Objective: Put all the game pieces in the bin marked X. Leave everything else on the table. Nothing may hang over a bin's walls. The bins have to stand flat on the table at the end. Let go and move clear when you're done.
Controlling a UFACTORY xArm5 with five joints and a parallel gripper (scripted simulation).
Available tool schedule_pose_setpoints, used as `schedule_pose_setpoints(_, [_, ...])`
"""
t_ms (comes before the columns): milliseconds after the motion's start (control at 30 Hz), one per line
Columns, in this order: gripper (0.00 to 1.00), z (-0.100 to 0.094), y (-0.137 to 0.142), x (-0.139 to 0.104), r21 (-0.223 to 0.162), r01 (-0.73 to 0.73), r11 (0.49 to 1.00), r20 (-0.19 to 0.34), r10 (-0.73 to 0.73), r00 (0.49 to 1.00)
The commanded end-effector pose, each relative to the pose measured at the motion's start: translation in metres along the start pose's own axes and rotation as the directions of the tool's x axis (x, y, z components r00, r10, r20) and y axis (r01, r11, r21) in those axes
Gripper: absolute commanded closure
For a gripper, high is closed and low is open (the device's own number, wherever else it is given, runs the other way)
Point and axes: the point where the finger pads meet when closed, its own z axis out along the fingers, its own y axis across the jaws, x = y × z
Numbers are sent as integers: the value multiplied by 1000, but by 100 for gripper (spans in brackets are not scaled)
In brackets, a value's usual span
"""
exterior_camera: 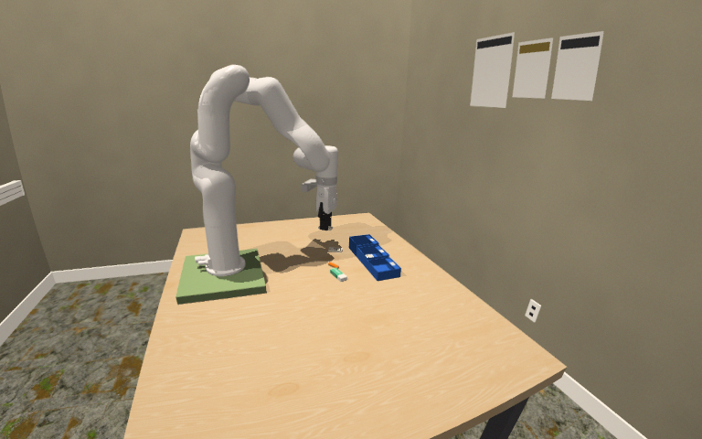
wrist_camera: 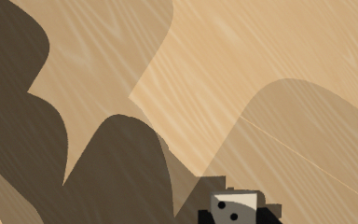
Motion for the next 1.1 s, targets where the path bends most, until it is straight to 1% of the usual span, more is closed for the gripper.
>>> schedule_pose_setpoints(0, [79, -1, -3, -12, -3, 0, 1000, 2, 0, 1000])
schedule_pose_setpoints(467, [79, -2, -33, -91, -3, 0, 1000, 2, 0, 1000])
schedule_pose_setpoints(533, [79, -2, -33, -91, -3, 0, 1000, 2, 0, 1000])
schedule_pose_setpoints(700, [79, -2, -43, -120, -3, 0, 1000, 2, 0, 1000])
schedule_pose_setpoints(767, [79, -2, -44, -122, -3, 0, 1000, 2, 0, 1000])
schedule_pose_setpoints(867, [79, -2, -51, -139, -3, -150, 989, 2, 150, 989])
schedule_pose_setpoints(1033, [79, -2, -61, -167, -5, -290, 957, 2, 290, 957])
schedule_pose_setpoints(1067, [79, -2, -61, -167, -5, -290, 957, 2, 290, 957])
